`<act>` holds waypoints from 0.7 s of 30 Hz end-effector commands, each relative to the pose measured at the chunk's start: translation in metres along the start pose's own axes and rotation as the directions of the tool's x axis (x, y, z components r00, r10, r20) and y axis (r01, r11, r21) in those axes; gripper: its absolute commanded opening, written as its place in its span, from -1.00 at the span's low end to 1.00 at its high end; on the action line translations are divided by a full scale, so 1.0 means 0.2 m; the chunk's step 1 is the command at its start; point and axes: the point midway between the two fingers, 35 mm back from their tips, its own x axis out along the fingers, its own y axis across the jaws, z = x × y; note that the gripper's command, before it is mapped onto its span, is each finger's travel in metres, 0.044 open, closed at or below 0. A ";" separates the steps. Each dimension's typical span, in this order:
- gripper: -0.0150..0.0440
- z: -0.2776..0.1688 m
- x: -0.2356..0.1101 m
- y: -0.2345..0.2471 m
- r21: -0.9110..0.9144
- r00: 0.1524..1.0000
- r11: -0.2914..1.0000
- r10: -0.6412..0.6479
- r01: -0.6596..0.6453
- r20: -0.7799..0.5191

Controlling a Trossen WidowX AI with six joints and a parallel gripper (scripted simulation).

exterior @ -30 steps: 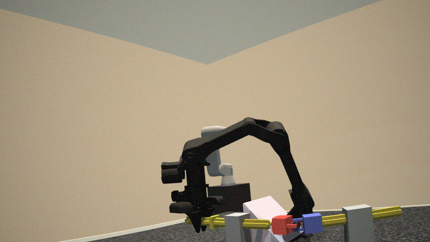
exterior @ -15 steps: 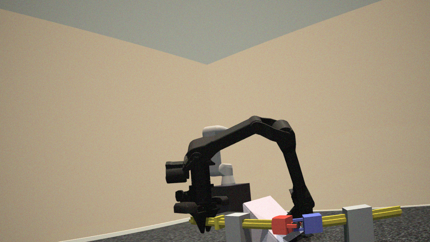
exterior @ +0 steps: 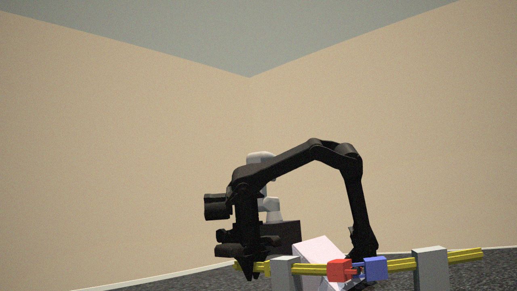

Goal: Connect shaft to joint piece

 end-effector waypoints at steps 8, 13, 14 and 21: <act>-0.49 -0.09 0.00 0.00 0.002 1.000 1.000 0.009 -0.009 -0.013; -0.49 -0.07 0.00 0.00 0.001 1.000 1.000 0.000 0.000 -0.001; -0.49 -0.07 0.00 0.00 0.001 1.000 1.000 0.000 0.000 -0.001; -0.49 -0.07 0.00 0.00 0.001 1.000 1.000 0.000 0.000 -0.001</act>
